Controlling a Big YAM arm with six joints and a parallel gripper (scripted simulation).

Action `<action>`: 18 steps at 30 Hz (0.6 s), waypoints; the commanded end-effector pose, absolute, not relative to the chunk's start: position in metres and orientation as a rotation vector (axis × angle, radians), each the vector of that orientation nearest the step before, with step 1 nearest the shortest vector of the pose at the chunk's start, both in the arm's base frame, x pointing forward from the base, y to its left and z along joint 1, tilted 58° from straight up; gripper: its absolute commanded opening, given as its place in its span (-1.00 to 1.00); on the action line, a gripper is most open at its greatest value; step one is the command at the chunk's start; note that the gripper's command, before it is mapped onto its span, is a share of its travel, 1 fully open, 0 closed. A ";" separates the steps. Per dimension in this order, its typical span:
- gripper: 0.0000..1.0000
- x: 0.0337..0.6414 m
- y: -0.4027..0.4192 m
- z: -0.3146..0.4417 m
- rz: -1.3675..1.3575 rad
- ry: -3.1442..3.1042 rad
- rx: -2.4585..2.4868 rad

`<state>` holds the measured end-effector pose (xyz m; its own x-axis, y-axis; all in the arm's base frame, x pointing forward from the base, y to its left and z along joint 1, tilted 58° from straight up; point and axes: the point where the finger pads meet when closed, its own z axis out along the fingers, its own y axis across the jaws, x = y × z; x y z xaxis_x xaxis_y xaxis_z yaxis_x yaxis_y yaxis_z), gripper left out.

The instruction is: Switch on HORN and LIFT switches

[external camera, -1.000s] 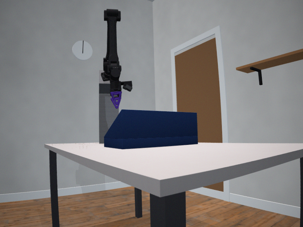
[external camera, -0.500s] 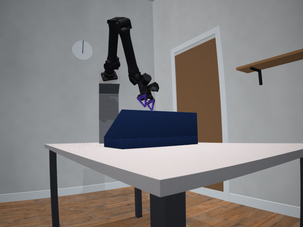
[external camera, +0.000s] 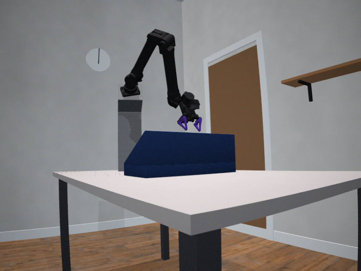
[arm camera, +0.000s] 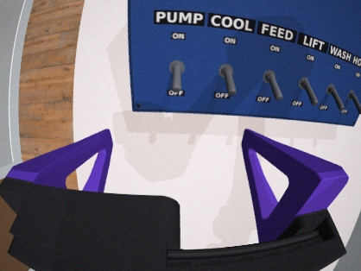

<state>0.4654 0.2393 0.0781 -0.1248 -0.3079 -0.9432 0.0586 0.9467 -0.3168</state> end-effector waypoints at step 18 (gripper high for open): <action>0.40 0.462 0.247 0.085 -0.266 1.658 -0.157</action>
